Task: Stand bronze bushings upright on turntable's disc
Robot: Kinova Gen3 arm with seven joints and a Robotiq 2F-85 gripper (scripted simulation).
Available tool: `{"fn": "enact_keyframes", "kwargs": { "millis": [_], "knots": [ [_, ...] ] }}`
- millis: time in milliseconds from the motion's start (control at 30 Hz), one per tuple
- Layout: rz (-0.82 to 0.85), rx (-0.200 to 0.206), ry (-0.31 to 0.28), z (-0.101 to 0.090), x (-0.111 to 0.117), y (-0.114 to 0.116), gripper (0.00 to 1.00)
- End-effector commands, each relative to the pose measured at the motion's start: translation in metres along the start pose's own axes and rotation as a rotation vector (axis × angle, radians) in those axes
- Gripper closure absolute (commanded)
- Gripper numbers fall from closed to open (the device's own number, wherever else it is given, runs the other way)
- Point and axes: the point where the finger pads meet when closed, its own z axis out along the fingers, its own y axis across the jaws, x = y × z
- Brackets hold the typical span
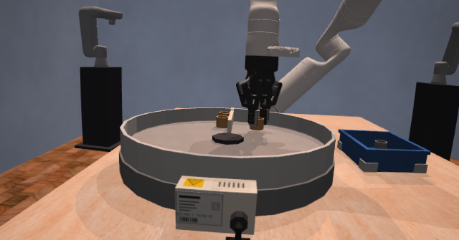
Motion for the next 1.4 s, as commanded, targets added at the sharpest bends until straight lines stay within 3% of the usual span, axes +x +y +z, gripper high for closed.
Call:
{"fn": "enact_keyframes", "kwargs": {
  "millis": [0, 1367],
  "knots": [
    [0.000, -0.002, 0.000, -0.0005, 0.0000, 0.0004, 1.00],
    [0.000, -0.002, 0.000, 0.0051, 0.0000, 0.0004, 1.00]
  ]
}}
